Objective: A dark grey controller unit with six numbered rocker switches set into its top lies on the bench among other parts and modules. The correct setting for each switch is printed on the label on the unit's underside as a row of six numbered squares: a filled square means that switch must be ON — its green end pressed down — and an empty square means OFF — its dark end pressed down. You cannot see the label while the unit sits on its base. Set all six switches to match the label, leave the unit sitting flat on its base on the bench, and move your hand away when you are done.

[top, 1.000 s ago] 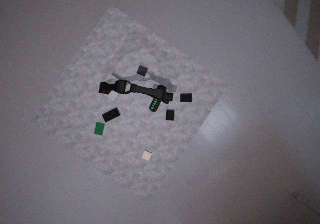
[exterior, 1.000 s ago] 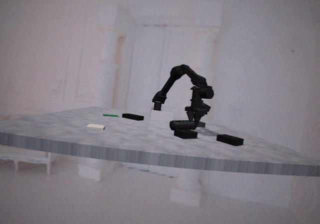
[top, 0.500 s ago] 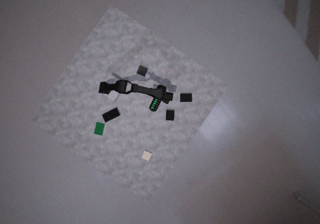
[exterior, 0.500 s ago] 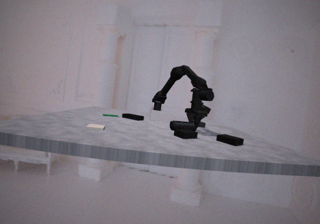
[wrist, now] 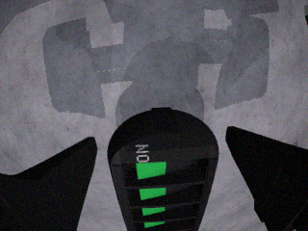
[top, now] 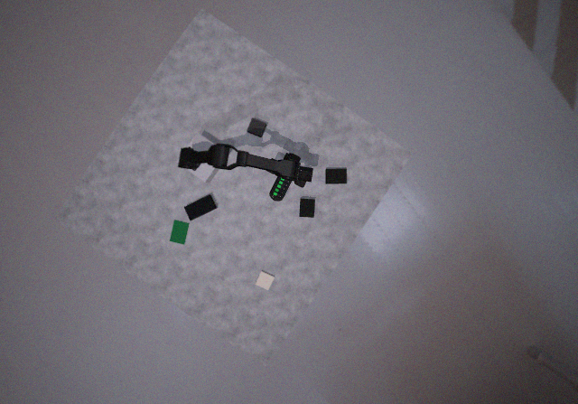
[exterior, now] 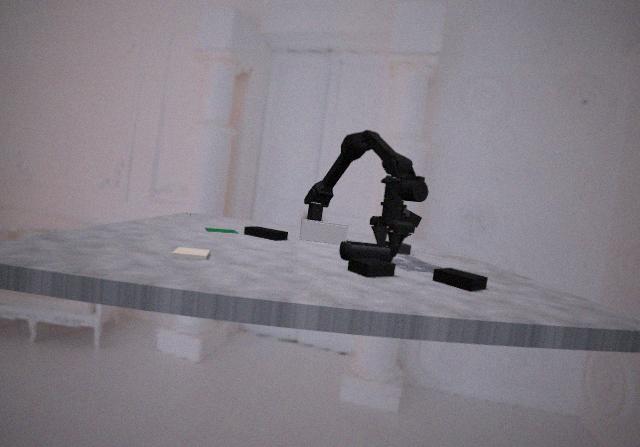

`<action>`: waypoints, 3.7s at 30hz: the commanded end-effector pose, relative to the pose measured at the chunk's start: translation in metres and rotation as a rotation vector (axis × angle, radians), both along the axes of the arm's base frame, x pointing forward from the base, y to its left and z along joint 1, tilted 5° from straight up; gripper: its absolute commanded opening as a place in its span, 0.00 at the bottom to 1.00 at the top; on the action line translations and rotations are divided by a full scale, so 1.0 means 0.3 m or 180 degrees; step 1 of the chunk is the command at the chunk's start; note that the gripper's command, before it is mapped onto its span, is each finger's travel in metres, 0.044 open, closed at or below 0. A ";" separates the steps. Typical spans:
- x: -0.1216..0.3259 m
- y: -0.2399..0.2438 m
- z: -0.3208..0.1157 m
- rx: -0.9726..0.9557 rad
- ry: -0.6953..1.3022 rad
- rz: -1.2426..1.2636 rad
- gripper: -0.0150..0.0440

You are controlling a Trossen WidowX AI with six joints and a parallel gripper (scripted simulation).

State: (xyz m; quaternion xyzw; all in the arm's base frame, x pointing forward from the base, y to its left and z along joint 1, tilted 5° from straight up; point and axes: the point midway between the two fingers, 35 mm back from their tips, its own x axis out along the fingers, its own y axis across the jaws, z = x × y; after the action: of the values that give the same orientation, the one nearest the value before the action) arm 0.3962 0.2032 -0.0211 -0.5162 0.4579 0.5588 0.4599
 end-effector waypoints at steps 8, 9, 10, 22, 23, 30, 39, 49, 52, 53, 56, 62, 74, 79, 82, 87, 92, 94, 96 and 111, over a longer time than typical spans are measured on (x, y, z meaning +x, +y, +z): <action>0.034 -0.171 0.104 -0.0014 -0.0004 0.0000 1.00; 0.036 -0.196 0.120 -0.0016 -0.0004 0.0000 1.00; 0.037 -0.204 0.125 -0.0017 -0.0004 0.0000 1.00; 0.037 -0.204 0.125 -0.0017 -0.0004 0.0000 1.00; 0.037 -0.204 0.125 -0.0017 -0.0004 0.0000 1.00; 0.037 -0.204 0.125 -0.0017 -0.0004 0.0000 1.00; 0.063 -0.393 0.199 -0.0058 0.0004 -0.0074 1.00; 0.064 -0.391 0.164 -0.0058 0.0004 -0.0074 1.00; 0.064 -0.391 0.147 -0.0058 0.0004 -0.0075 1.00; 0.064 -0.391 0.142 -0.0059 0.0004 -0.0075 1.00; 0.063 -0.390 0.126 -0.0059 0.0004 -0.0077 1.00; 0.062 -0.389 0.093 -0.0060 0.0004 -0.0079 1.00; 0.057 -0.388 0.028 -0.0058 0.0004 -0.0075 1.00; 0.054 -0.388 0.003 -0.0058 0.0004 -0.0074 1.00; 0.053 -0.388 -0.001 -0.0058 0.0004 -0.0074 0.96; 0.053 -0.388 -0.001 -0.0058 0.0004 -0.0074 0.77; 0.053 -0.388 -0.001 -0.0058 0.0004 -0.0074 0.71; 0.053 -0.388 -0.001 -0.0058 0.0004 -0.0074 0.69; 0.053 -0.388 -0.001 -0.0058 0.0004 -0.0074 0.66; 0.028 -0.390 -0.001 -0.0058 0.0006 -0.0074 0.25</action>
State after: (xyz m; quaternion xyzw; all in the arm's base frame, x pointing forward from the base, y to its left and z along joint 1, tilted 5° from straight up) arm 0.4095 0.0866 -0.0201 -0.5152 0.4674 0.5474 0.4653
